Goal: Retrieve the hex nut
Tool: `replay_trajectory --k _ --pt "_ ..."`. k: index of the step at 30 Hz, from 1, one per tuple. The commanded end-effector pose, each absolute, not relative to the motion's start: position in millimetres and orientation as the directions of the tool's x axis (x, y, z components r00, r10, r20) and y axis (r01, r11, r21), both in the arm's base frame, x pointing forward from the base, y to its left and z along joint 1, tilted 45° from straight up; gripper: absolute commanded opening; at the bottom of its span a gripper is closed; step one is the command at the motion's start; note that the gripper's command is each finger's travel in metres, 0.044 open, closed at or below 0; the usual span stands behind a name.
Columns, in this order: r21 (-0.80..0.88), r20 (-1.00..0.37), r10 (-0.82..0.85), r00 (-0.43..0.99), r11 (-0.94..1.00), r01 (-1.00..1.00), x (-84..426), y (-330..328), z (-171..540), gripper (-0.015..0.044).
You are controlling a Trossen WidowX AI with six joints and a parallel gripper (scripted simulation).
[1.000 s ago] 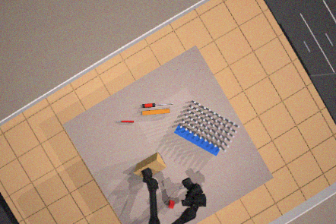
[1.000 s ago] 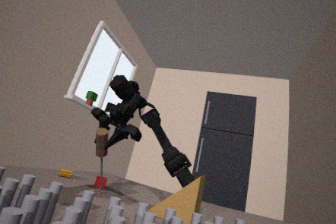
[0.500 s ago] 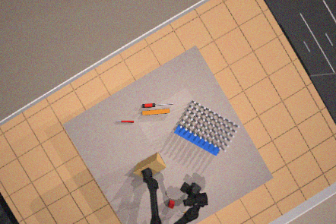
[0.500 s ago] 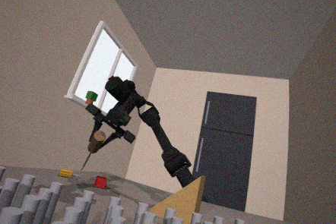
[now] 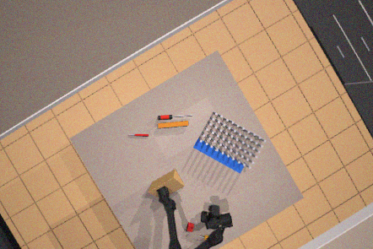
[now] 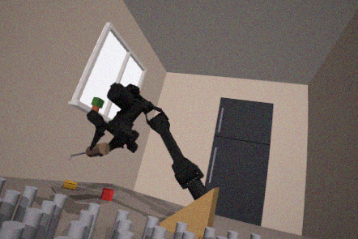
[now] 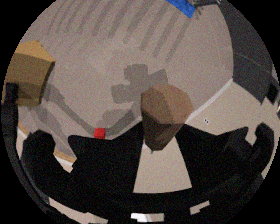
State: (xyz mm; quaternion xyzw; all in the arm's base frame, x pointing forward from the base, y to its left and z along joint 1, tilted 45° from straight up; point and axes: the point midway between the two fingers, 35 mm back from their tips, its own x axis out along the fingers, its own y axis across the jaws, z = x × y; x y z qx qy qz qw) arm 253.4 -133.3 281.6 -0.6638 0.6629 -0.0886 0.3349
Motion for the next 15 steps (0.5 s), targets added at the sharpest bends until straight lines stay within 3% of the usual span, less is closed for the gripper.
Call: replay_trajectory --k 1,15 --pt "-0.469 -0.293 -0.952 0.085 0.066 -0.881 253 -137 288 0.0" --pt "-0.08 -0.194 -0.981 0.016 0.0 -0.997 249 -150 306 0.0"
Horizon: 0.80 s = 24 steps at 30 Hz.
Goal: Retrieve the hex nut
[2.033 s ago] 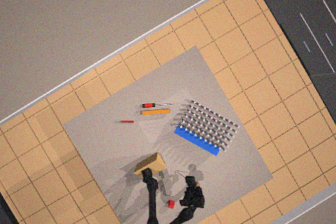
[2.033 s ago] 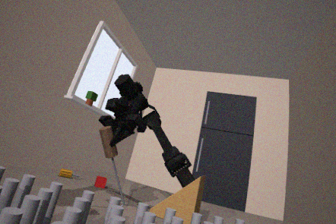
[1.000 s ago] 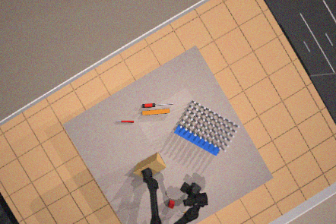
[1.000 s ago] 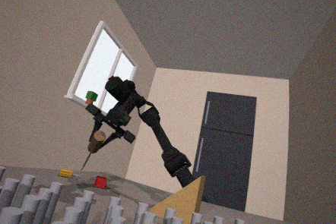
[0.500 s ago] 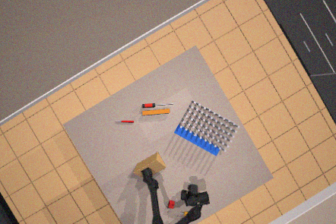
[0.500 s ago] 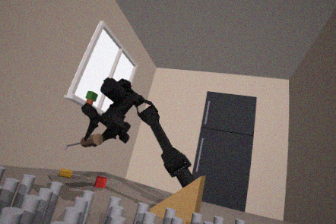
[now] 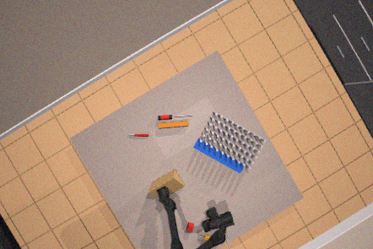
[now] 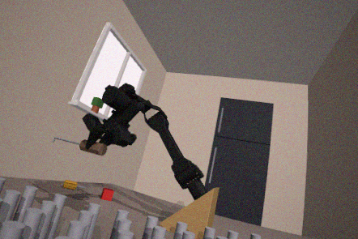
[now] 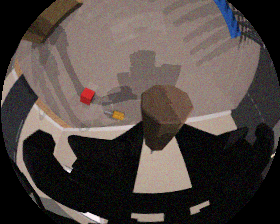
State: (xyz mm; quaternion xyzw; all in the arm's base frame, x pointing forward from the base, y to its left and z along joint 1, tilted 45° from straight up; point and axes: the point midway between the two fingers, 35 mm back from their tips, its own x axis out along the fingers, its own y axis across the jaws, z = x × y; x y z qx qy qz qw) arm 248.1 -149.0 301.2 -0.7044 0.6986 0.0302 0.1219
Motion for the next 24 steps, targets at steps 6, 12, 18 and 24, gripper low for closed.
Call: replay_trajectory --k 6,12,18,24 --pt "-0.08 -0.195 -0.981 0.015 0.0 -0.997 249 -151 305 0.0" --pt "-0.08 -0.199 -0.98 0.013 0.003 -0.997 250 -152 302 0.0" --pt "-0.08 -0.203 -0.979 0.01 0.007 -0.997 251 -154 299 0.0" --pt "-0.079 -0.207 -0.978 0.007 0.01 -0.997 253 -156 295 0.0"
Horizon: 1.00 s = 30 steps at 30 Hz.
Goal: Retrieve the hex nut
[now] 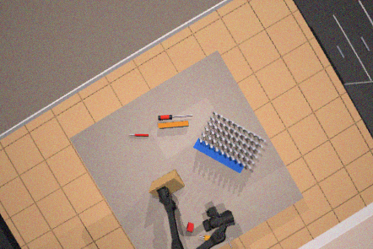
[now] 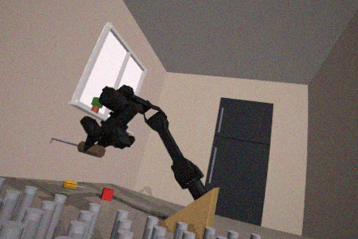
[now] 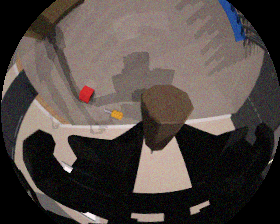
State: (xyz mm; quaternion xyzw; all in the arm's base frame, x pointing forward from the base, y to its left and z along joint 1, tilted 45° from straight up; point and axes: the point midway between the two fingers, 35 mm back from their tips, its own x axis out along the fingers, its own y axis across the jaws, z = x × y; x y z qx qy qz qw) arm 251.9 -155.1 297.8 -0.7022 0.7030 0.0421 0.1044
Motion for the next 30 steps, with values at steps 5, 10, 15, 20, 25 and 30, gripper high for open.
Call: replay_trajectory --k 5,10,15,20,25,30 --pt "-0.079 -0.211 -0.977 0.005 0.012 -0.997 254 -157 293 0.0" --pt "-0.079 -0.214 -0.977 0.003 0.014 -0.997 255 -159 290 0.0" --pt "-0.079 -0.218 -0.976 0.001 0.017 -0.997 256 -161 287 0.0" --pt "-0.08 -0.221 -0.975 -0.001 0.019 -0.997 257 -162 285 0.0" --pt "-0.08 -0.224 -0.975 -0.002 0.021 -0.997 258 -164 282 0.0" --pt "-0.08 -0.227 -0.974 -0.004 0.022 -0.997 258 -165 280 0.0"
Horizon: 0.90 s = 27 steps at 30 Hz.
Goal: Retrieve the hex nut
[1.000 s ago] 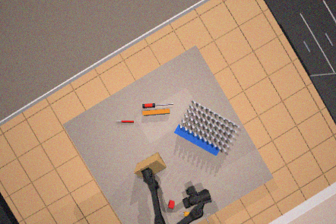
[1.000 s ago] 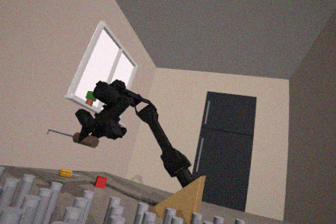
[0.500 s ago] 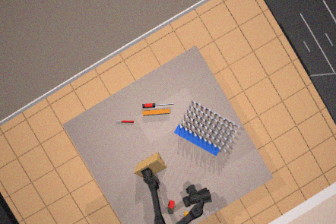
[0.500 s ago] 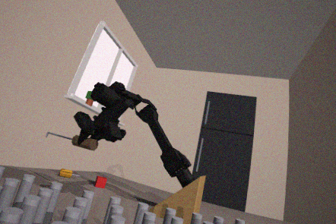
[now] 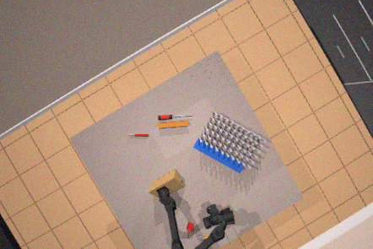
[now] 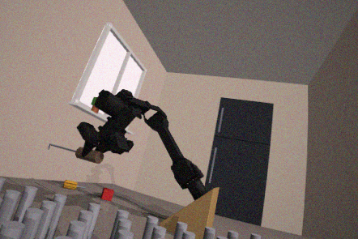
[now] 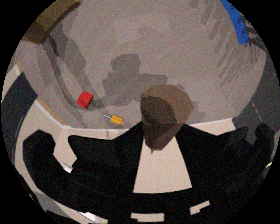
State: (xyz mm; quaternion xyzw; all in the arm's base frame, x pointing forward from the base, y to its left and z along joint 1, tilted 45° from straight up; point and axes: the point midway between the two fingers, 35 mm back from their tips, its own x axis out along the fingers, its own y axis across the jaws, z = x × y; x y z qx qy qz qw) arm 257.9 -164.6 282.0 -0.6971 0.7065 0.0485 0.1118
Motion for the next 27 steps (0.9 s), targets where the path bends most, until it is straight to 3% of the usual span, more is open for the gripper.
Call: replay_trajectory --k 1,27 --pt "-0.08 -0.228 -0.974 -0.004 0.023 -0.997 259 -166 279 0.0" --pt "-0.081 -0.242 -0.97 -0.01 0.03 -0.996 263 -174 266 0.0"
